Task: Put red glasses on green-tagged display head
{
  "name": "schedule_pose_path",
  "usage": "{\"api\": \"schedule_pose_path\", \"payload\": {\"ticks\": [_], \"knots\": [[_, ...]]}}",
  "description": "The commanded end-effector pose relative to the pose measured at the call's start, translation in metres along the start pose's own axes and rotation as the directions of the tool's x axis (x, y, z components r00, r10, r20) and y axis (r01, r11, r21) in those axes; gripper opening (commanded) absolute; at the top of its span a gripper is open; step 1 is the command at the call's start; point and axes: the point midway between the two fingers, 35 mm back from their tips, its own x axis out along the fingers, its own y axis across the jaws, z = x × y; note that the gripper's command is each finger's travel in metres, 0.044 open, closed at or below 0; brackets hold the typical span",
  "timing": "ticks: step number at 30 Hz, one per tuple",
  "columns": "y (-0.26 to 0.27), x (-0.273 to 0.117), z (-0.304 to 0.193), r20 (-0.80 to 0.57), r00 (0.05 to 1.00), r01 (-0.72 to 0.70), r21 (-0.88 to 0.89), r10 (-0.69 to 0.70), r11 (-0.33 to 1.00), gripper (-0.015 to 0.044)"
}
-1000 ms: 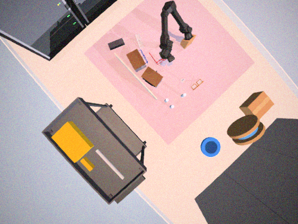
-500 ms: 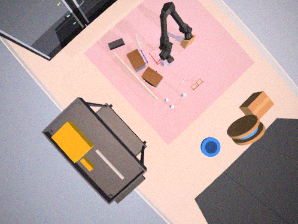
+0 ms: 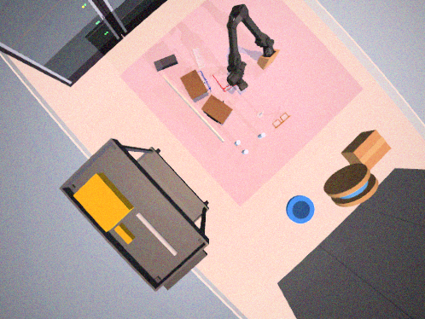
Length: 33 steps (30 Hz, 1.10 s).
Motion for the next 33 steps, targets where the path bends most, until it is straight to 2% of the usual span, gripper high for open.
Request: {"api": "schedule_pose_path", "payload": {"ticks": [1,20,27,33], "knots": [[0.000,0.000,0.000,0.001,1.000,0.000,0.001,0.000,1.000,0.0127],[0.000,0.000,0.000,0.001,1.000,0.000,0.001,0.000,1.000,0.0000],[0.001,-0.006,0.001,0.000,1.000,-0.002,0.000,0.002,1.000,0.0000],[0.005,-0.039,0.002,-0.002,1.000,-0.009,-0.005,0.009,1.000,0.0000]]}}
